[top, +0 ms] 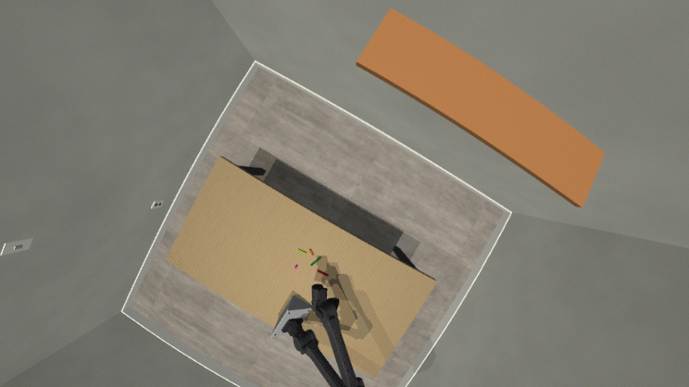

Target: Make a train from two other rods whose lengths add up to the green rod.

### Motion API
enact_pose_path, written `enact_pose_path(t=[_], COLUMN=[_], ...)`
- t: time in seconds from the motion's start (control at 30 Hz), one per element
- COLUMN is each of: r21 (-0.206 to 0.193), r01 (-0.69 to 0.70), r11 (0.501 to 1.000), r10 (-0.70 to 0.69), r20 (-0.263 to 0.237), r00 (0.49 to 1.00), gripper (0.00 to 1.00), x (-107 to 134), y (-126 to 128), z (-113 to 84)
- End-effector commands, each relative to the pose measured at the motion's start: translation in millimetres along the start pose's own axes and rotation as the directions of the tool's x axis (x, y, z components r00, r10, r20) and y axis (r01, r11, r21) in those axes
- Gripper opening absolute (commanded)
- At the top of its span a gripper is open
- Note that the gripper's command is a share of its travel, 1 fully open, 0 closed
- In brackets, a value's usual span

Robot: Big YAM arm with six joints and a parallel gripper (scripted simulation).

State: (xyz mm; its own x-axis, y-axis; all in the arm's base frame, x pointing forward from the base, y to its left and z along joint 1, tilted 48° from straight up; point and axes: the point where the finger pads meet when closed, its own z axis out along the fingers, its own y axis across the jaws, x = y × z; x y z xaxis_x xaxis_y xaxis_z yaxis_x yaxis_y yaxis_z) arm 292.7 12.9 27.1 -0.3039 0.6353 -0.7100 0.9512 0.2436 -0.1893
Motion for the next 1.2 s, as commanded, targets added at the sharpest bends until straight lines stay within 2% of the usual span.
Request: enact_pose_path(t=[0.0, 0.03, 0.17, 1.17], r21=[-0.029, -0.015, -0.031, -0.031], r01=[-0.075, -0.084, -0.068, -0.066], r11=[0.997, 0.996, 0.997, 0.997], r10=[0.075, 0.083, 0.068, 0.066], r20=[-0.007, -0.008, -0.005, -0.005], r00=[0.997, 0.996, 0.998, 0.998], gripper=[0.03, 0.03, 0.03, 0.03], x=[-10.2, -12.9, -8.2, -8.2], y=[18.8, 17.8, 19.0, 19.0], z=[-20.0, -15.6, -20.7, -20.7])
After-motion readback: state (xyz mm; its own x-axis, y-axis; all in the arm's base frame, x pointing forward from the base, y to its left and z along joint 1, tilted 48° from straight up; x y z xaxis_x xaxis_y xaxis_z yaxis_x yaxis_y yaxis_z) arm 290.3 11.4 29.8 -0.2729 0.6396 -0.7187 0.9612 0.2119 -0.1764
